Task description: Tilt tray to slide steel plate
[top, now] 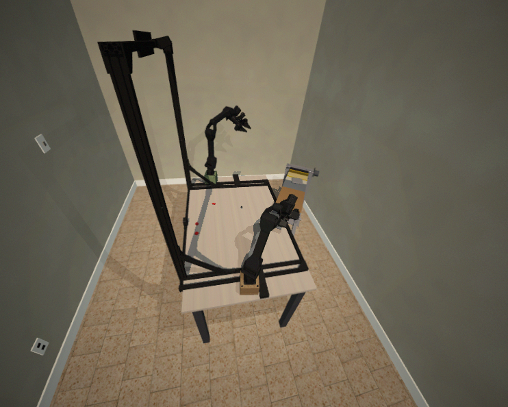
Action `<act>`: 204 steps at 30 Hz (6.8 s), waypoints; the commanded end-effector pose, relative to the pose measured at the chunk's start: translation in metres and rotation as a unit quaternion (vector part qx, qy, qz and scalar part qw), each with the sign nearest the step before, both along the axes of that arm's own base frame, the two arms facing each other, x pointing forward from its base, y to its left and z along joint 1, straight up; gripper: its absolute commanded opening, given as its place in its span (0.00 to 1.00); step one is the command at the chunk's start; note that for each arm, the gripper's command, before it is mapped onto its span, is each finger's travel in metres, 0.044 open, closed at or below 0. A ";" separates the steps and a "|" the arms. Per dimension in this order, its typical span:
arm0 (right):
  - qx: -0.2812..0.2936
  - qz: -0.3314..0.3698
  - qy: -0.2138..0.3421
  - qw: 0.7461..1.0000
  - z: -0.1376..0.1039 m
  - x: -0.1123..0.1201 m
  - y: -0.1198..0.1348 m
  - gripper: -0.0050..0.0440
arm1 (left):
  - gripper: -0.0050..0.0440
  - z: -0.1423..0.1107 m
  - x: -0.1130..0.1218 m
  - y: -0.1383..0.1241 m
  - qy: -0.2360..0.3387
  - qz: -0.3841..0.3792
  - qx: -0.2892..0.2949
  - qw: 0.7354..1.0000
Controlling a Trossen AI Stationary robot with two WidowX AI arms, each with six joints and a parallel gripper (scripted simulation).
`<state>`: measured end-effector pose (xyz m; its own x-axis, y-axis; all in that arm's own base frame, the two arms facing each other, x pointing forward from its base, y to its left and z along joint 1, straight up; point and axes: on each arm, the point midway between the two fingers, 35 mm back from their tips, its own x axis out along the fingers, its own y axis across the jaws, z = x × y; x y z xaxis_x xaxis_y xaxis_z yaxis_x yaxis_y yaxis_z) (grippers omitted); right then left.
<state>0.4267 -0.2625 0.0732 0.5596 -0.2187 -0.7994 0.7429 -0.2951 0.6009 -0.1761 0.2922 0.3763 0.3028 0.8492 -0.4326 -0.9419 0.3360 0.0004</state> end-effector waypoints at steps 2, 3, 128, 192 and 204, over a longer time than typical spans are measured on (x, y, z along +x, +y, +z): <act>-0.012 0.000 -0.027 1.000 0.028 0.006 -0.003 0.10 | 1.00 0.000 0.000 0.000 0.000 0.000 0.000 1.000; -0.012 0.000 -0.028 1.000 0.029 0.006 -0.003 0.10 | 1.00 0.000 0.000 0.000 0.000 0.000 0.000 1.000; -0.013 0.000 -0.030 0.999 0.032 0.007 -0.003 0.10 | 1.00 0.000 0.000 0.000 0.000 0.000 0.000 1.000; -0.026 0.000 -0.061 0.998 0.075 0.014 -0.006 0.10 | 1.00 0.000 0.000 0.000 0.000 0.000 0.000 1.000; -0.028 0.000 -0.069 0.997 0.083 0.016 -0.007 0.10 | 1.00 0.000 0.000 0.000 0.000 0.000 0.000 1.000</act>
